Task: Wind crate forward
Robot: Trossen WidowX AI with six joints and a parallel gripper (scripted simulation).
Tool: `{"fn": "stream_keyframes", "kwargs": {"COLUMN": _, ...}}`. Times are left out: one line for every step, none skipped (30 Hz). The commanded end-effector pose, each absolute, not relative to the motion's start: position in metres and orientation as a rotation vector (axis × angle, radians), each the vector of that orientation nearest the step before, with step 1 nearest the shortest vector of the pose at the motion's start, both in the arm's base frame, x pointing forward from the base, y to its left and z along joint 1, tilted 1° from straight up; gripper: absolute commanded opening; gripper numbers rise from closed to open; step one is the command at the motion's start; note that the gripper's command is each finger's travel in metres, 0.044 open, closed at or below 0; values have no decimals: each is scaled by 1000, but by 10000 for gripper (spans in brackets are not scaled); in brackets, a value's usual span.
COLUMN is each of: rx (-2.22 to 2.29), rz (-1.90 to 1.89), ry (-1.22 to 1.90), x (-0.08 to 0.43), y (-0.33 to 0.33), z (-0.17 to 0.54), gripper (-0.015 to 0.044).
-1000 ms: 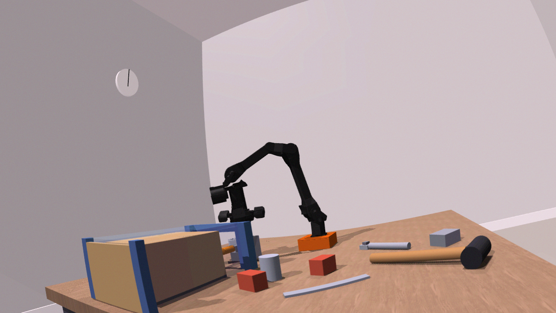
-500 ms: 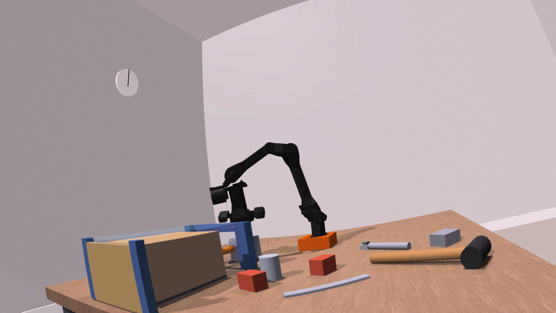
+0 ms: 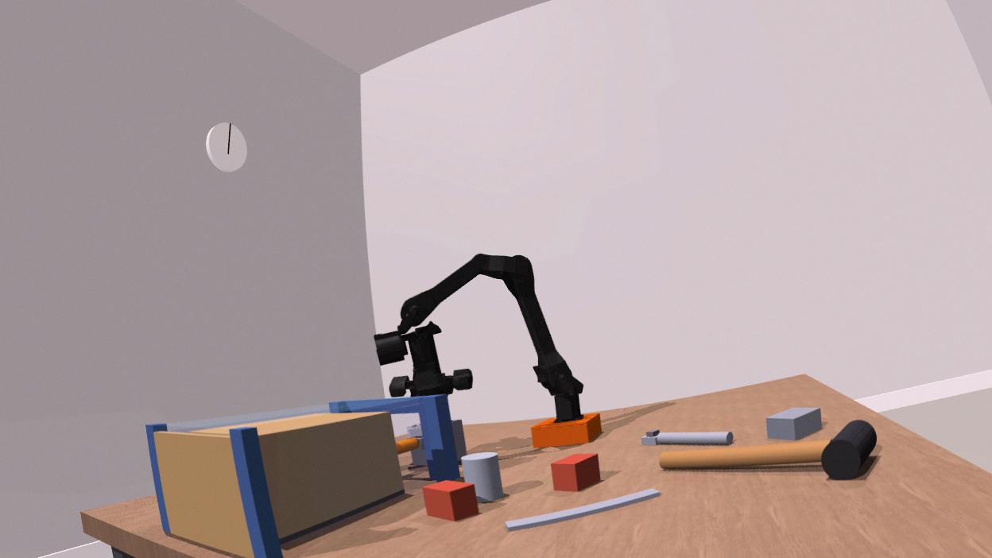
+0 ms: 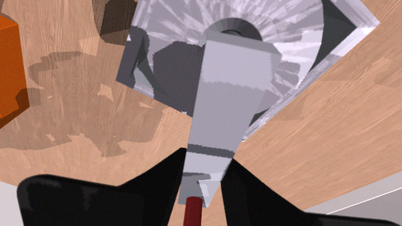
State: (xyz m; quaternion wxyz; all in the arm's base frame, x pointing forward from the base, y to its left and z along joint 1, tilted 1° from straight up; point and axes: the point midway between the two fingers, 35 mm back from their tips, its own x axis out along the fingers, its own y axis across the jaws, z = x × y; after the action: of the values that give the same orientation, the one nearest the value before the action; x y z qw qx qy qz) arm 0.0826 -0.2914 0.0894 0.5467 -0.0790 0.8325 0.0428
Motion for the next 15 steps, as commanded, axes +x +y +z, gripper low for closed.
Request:
{"fn": "stream_keyframes", "kwargs": {"rx": -183, "rz": 98, "ry": 1973, "x": 83, "y": -291, "z": 88, "gripper": 0}}
{"fn": "stream_keyframes", "kwargs": {"rx": -174, "rz": 92, "ry": 1973, "x": 83, "y": -291, "z": 88, "gripper": 0}}
{"fn": "stream_keyframes", "kwargs": {"rx": -158, "rz": 81, "ry": 1974, "x": 82, "y": -290, "z": 88, "gripper": 0}}
{"fn": "stream_keyframes", "kwargs": {"rx": -138, "rz": 68, "ry": 1975, "x": 82, "y": -289, "z": 88, "gripper": 0}}
{"fn": "stream_keyframes", "kwargs": {"rx": -122, "rz": 57, "ry": 1976, "x": 82, "y": -288, "z": 88, "gripper": 0}}
{"fn": "stream_keyframes", "kwargs": {"rx": -112, "rz": 51, "ry": 1976, "x": 82, "y": -287, "z": 87, "gripper": 0}}
{"fn": "stream_keyframes", "kwargs": {"rx": -109, "rz": 49, "ry": 1976, "x": 82, "y": -287, "z": 87, "gripper": 0}}
{"fn": "stream_keyframes", "kwargs": {"rx": -109, "rz": 49, "ry": 1976, "x": 82, "y": -287, "z": 87, "gripper": 0}}
{"fn": "stream_keyframes", "kwargs": {"rx": -102, "rz": 44, "ry": 1976, "x": 82, "y": -287, "z": 87, "gripper": 0}}
{"fn": "stream_keyframes", "kwargs": {"rx": -88, "rz": 35, "ry": 1977, "x": 82, "y": -286, "z": 87, "gripper": 0}}
{"fn": "stream_keyframes", "kwargs": {"rx": -66, "rz": 20, "ry": 1977, "x": 82, "y": -285, "z": 87, "gripper": 0}}
{"fn": "stream_keyframes", "kwargs": {"rx": -46, "rz": 8, "ry": 1977, "x": 82, "y": -284, "z": 87, "gripper": 0}}
{"fn": "stream_keyframes", "kwargs": {"rx": -34, "rz": 0, "ry": 1977, "x": 82, "y": -283, "z": 87, "gripper": 0}}
{"fn": "stream_keyframes", "kwargs": {"rx": -31, "rz": -3, "ry": 1977, "x": 82, "y": -283, "z": 87, "gripper": 0}}
{"fn": "stream_keyframes", "kwargs": {"rx": -31, "rz": -3, "ry": 1977, "x": 82, "y": -283, "z": 87, "gripper": 0}}
